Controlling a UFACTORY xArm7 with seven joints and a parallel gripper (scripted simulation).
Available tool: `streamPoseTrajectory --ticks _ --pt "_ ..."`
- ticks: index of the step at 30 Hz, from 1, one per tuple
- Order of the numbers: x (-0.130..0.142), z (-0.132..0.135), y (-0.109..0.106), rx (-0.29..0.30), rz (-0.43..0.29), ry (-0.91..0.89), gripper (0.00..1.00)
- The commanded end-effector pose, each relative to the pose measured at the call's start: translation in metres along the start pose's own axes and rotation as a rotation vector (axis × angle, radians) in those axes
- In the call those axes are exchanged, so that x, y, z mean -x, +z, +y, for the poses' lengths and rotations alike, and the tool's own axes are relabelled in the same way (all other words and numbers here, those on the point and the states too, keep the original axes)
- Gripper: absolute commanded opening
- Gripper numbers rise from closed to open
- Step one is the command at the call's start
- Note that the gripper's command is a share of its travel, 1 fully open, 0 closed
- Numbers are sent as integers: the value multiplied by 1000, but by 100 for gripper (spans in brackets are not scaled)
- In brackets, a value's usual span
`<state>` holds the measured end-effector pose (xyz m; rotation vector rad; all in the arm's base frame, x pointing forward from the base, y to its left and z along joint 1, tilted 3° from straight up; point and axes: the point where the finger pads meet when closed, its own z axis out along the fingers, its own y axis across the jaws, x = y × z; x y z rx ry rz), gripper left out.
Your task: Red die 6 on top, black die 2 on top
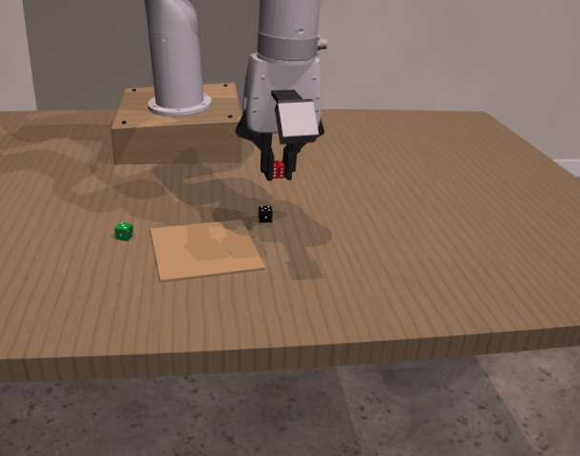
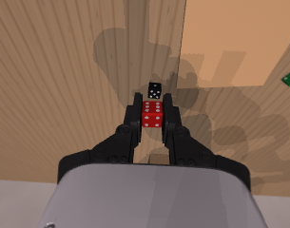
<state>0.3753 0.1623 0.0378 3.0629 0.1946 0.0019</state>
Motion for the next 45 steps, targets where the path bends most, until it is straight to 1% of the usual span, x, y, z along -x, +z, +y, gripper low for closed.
streamPoseTrajectory --ticks 1,2,4,8,17,20,23,26,36,38,40,42,45 --pt "-6 -6 -1 -11 1 -143 15" --pt "-6 -6 -1 -11 1 -143 15" --pt "-11 -11 -1 -11 6 -259 15" --pt "-14 -14 -1 -11 10 -349 15" --pt "-26 -26 -1 -7 26 -649 15" --pt "-26 -26 -1 -7 26 -651 15" --pt "-31 -31 -1 -5 33 -759 15" --pt "-33 -33 -1 -4 36 -817 15" --pt "-34 -34 -1 -5 42 -838 15" --pt "-34 -34 -1 -12 58 -838 15" --pt "-34 -34 -1 -25 88 -837 15" --pt "-34 -34 -2 -44 135 -836 15" --pt "-33 -33 -1 -89 232 -835 15"
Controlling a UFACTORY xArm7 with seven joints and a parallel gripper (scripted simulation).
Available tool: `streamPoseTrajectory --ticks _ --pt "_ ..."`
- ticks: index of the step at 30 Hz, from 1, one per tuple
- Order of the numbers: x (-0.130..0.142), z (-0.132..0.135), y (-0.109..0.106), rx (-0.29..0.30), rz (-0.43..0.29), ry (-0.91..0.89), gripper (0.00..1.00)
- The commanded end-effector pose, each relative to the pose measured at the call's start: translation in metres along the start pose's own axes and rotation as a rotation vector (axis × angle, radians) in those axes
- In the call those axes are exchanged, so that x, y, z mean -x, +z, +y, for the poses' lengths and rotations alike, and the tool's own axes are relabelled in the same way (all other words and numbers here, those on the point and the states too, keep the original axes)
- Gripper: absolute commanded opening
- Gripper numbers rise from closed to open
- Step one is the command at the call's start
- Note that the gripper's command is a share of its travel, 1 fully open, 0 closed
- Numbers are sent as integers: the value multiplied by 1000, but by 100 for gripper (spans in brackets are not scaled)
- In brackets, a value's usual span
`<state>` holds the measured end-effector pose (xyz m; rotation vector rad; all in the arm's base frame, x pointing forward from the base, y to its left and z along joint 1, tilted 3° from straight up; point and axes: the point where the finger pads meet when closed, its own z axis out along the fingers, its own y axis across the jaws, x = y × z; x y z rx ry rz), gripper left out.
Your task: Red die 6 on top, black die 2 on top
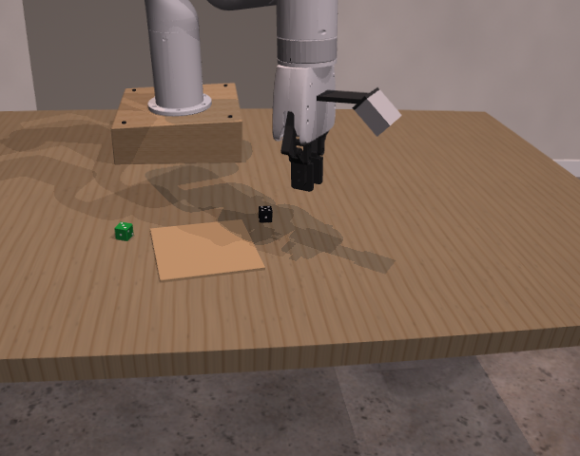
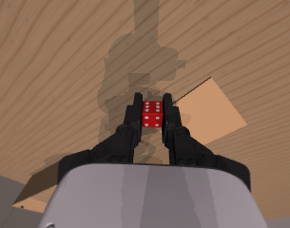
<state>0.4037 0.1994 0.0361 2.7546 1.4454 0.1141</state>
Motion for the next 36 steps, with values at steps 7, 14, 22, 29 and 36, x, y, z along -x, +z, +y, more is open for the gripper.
streamPoseTrajectory --ticks 7,14,22,29,36 --pt "3 1 0 -2 292 -2 15" --pt "5 1 -1 -3 460 -2 15" --pt "7 1 0 -6 654 -3 15" --pt "9 0 1 -5 831 -3 15" --pt "11 0 1 -4 980 -2 15"
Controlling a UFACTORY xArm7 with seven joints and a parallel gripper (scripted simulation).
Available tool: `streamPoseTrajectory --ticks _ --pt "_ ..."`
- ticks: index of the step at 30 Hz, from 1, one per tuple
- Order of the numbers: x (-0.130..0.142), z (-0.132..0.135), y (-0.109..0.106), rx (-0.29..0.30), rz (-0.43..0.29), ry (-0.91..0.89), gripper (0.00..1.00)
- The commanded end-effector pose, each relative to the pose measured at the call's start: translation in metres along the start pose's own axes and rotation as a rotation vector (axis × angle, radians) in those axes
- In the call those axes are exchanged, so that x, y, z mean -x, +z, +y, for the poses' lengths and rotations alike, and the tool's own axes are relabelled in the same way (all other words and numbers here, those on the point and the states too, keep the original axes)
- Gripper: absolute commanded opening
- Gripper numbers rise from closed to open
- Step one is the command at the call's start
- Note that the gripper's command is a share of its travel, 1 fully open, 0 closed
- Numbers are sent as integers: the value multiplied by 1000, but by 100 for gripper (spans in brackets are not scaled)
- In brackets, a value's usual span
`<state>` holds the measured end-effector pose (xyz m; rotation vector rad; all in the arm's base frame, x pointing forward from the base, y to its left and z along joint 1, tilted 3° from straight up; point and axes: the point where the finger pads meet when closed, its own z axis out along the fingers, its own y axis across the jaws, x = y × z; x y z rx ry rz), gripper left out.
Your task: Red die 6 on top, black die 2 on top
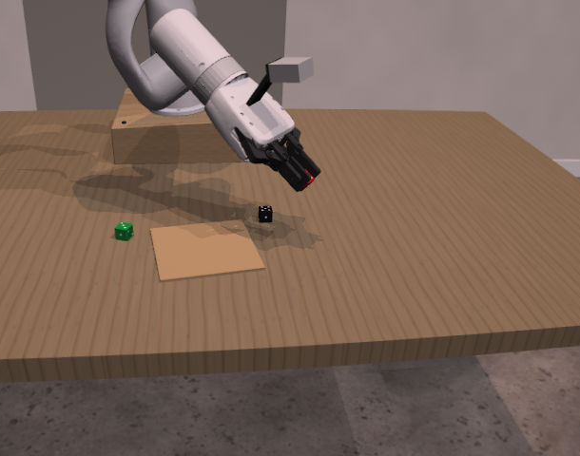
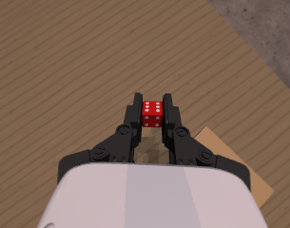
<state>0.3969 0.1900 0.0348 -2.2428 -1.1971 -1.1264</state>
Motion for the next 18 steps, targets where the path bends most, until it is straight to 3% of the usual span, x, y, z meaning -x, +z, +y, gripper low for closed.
streamPoseTrajectory --ticks 1,18 --pt "0 0 1 -8 143 -11 15" --pt "10 1 8 -7 159 -11 15"
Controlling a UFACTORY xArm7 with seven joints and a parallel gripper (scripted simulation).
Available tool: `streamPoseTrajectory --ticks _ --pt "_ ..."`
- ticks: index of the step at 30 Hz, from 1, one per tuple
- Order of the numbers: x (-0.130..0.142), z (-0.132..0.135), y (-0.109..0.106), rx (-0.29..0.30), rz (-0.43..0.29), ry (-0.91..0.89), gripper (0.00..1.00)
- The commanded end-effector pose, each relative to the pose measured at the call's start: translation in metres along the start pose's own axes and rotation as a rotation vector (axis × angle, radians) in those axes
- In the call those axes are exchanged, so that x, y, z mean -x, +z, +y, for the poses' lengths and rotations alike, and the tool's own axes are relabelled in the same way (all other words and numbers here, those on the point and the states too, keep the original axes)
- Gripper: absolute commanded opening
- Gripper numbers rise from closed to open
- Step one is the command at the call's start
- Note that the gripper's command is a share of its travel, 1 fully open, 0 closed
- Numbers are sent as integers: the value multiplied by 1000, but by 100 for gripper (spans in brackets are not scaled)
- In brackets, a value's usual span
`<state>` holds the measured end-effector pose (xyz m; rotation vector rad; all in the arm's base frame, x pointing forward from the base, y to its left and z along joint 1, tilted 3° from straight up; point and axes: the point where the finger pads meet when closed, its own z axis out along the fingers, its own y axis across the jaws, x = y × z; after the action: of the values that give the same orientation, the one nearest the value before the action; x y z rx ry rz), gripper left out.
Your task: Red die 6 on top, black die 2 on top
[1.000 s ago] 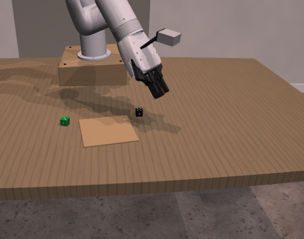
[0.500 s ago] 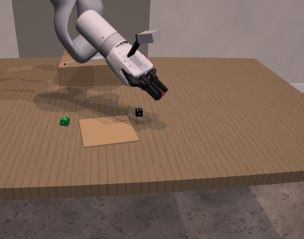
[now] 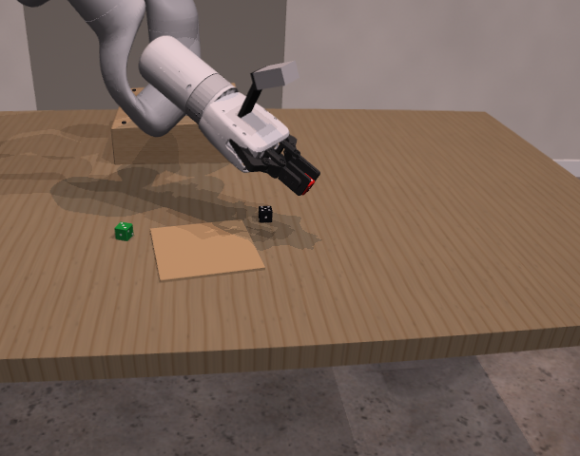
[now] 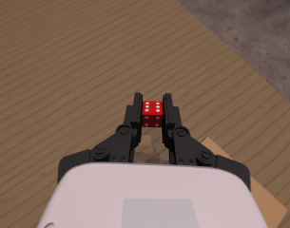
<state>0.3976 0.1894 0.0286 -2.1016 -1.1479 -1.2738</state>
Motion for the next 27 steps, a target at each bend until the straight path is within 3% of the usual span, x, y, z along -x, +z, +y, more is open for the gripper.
streamPoseTrajectory --ticks 1,18,27 --pt "8 0 5 0 2 -1 15" --pt "54 0 29 0 2 -1 15" --pt "61 0 33 0 2 -1 15"
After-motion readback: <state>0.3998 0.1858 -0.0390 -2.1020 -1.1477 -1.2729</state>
